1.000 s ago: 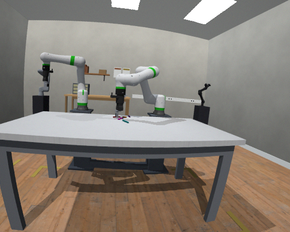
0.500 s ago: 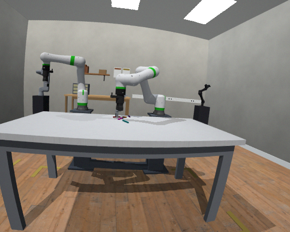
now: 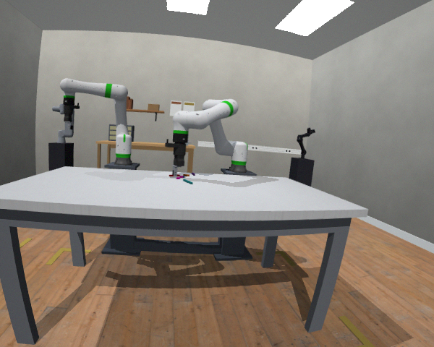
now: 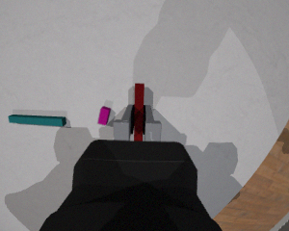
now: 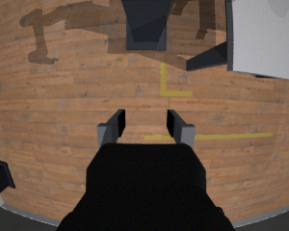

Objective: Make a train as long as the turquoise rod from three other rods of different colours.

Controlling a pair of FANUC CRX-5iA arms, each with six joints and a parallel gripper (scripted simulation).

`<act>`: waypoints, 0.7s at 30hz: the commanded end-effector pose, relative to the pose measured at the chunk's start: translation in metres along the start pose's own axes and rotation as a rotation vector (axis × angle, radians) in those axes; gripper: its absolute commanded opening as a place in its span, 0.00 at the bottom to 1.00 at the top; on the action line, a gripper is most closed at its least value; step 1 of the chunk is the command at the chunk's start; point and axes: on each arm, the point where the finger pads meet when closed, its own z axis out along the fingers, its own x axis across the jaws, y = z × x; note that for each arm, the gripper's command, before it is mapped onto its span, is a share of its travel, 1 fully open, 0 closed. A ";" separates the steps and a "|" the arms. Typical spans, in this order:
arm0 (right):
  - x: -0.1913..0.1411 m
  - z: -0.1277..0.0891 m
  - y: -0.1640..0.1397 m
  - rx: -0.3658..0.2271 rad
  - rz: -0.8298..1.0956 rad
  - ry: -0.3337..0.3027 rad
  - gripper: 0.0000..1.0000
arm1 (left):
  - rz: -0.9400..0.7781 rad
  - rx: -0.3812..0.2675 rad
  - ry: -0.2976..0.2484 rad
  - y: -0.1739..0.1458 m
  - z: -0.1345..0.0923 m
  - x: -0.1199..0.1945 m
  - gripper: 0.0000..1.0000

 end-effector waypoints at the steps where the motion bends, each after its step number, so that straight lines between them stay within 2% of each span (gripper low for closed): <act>1: 0.000 -0.001 0.000 -0.002 0.000 0.000 1.00 | 0.000 0.002 -0.001 -0.001 0.001 0.000 0.24; 21: 0.000 -0.001 0.000 -0.002 0.000 0.000 1.00 | 0.000 0.002 -0.001 -0.001 0.005 0.000 0.24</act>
